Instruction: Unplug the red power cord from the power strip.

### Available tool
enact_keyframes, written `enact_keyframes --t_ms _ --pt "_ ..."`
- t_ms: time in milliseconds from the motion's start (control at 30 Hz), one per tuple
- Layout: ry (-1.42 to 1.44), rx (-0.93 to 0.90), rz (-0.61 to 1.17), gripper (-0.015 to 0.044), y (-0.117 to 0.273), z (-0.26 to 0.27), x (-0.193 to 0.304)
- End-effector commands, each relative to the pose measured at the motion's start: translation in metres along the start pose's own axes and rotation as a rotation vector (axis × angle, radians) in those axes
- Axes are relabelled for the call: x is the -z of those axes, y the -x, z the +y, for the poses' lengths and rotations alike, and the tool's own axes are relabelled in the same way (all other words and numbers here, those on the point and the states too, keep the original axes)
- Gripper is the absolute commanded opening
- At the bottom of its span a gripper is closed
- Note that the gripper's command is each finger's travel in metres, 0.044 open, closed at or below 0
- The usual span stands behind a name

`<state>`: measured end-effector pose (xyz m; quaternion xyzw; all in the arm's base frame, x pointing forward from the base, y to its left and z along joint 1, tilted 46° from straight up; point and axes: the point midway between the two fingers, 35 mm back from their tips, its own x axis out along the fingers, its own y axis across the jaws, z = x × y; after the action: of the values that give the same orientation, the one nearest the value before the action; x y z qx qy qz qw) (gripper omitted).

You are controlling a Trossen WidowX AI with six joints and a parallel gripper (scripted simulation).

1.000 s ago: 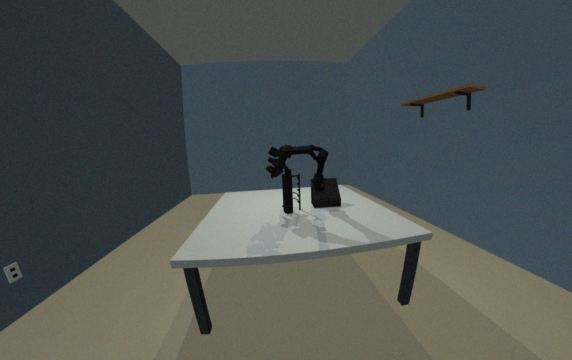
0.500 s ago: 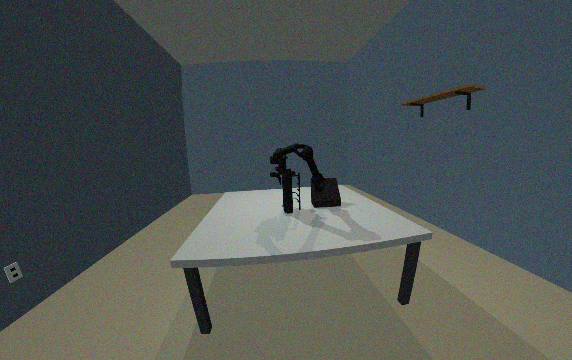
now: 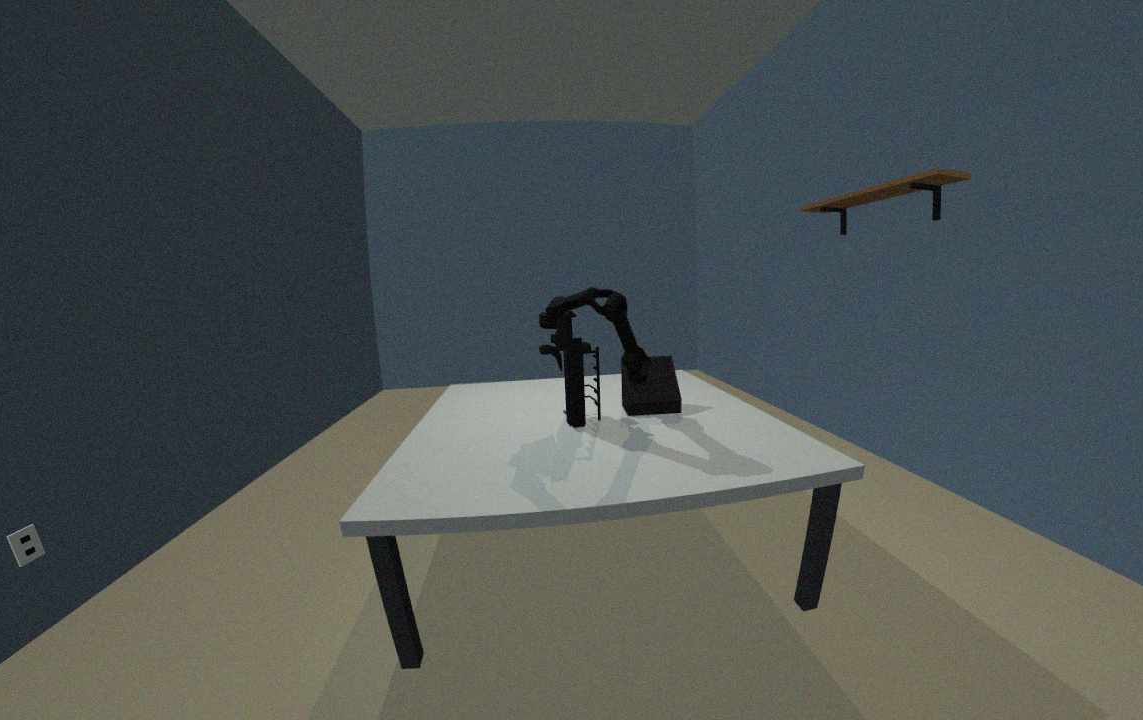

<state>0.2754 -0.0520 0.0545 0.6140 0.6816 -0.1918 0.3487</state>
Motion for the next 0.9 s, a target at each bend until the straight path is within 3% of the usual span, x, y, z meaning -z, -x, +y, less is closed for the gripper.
enact_keyframes --t_ms 0,867 --pt "-0.006 0.001 0.008 0.0160 -0.002 0.000 0.009" --pt "-0.006 0.001 0.010 0.0160 -0.010 -0.001 0.031"
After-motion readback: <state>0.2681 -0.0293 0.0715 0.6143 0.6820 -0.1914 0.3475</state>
